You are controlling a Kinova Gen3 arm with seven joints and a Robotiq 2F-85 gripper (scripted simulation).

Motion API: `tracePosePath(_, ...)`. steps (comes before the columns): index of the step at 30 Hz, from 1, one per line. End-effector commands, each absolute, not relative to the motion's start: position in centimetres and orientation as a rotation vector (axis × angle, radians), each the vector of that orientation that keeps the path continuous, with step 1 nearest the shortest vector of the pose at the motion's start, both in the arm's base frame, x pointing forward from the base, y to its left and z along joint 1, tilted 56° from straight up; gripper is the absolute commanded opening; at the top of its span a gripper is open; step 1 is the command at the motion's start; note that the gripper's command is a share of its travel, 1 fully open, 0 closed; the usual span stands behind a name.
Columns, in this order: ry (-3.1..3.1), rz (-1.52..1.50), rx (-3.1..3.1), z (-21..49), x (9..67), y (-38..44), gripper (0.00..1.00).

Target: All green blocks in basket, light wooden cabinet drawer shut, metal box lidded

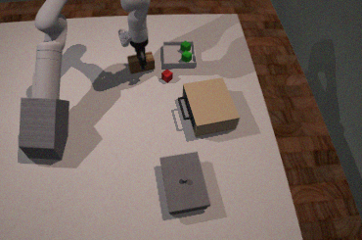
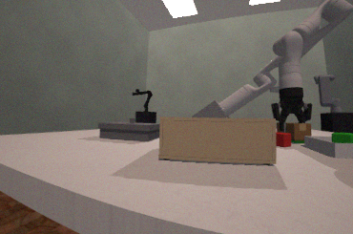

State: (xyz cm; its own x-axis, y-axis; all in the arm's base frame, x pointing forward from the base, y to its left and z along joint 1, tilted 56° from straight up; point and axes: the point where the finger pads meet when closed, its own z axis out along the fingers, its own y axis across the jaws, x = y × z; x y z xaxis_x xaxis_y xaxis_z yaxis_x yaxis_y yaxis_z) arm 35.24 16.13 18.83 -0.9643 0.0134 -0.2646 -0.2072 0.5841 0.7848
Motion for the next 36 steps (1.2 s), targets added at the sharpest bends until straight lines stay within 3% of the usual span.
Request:
tracePosePath(1,2.573,1.321,-0.159,19.2,35.2,15.6,0.67)
tracePosePath(36,2.573,1.321,-0.159,26.3,33.1,5.3,0.67)
